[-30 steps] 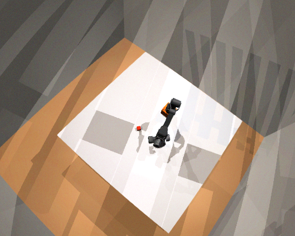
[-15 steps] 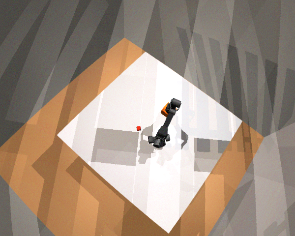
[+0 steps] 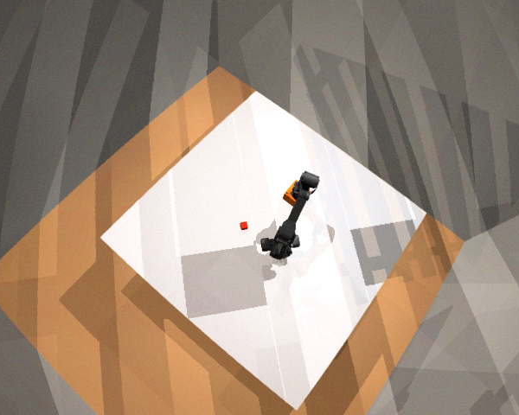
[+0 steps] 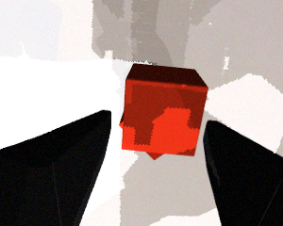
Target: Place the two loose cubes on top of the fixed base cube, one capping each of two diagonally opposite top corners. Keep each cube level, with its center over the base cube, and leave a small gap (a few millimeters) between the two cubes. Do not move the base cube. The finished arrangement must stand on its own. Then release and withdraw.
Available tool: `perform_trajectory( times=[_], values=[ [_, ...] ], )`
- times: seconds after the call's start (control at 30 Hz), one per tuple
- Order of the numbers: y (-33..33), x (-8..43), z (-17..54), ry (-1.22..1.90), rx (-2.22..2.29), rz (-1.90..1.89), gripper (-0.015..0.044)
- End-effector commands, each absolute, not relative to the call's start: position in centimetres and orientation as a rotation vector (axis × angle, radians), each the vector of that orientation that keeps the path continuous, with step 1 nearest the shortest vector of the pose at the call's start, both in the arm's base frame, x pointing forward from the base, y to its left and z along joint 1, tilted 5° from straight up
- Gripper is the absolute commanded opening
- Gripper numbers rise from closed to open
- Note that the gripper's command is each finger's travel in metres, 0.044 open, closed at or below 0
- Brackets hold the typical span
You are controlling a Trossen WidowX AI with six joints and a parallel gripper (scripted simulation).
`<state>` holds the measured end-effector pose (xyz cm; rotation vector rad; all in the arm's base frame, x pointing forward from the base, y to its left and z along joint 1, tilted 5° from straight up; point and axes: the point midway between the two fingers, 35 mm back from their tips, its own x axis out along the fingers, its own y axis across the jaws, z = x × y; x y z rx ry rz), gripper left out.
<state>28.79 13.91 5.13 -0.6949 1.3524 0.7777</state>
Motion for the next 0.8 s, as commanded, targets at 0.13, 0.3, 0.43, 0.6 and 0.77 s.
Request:
perform_trajectory(
  times=[0.13,0.3,0.43,0.6,0.77],
  values=[
    [13.9,29.0,6.4,1.343,-0.696,0.778,0.0205],
    [13.9,28.9,7.0,1.343,-0.696,0.778,0.0205],
    [13.8,28.9,7.2,1.343,-0.696,0.778,0.0205],
    [13.7,28.8,6.9,1.350,-0.695,0.775,0.0231],
    [10.2,30.5,7.5,1.346,-0.711,0.782,0.0265]
  ],
)
